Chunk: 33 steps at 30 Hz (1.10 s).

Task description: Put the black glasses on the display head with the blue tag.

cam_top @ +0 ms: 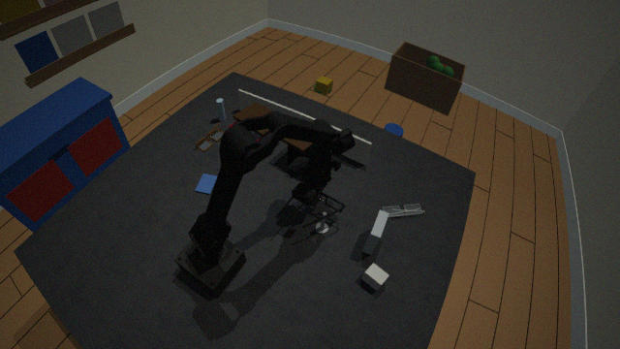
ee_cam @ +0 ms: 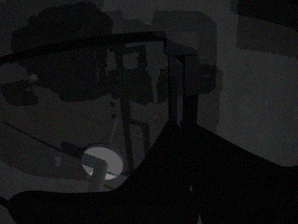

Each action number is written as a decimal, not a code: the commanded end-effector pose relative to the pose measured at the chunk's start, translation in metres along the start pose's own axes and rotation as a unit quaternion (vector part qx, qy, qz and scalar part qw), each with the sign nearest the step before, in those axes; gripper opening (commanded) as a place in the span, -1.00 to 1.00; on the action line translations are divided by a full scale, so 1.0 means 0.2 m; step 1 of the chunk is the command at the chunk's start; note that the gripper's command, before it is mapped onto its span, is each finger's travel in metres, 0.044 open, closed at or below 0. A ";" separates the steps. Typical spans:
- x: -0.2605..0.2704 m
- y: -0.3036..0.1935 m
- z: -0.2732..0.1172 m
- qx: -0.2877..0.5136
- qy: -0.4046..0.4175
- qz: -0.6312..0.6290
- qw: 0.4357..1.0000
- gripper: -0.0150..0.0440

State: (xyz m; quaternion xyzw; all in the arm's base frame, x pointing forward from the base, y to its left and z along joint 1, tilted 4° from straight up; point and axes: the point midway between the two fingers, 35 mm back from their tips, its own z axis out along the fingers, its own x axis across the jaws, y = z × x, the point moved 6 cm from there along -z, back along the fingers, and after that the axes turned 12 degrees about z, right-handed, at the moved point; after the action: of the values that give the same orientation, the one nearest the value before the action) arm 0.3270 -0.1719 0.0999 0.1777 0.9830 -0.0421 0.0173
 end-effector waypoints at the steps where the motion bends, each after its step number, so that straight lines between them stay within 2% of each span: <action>1: -0.01 0.02 0.00 0.000 0.000 0.000 1.000 -0.49; 33: -0.02 0.15 0.00 -0.001 0.000 0.000 1.000 -0.49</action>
State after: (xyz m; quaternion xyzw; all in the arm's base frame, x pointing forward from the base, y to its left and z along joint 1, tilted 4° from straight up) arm 0.3417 -0.1477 0.0983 0.1773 0.9831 -0.0409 0.0185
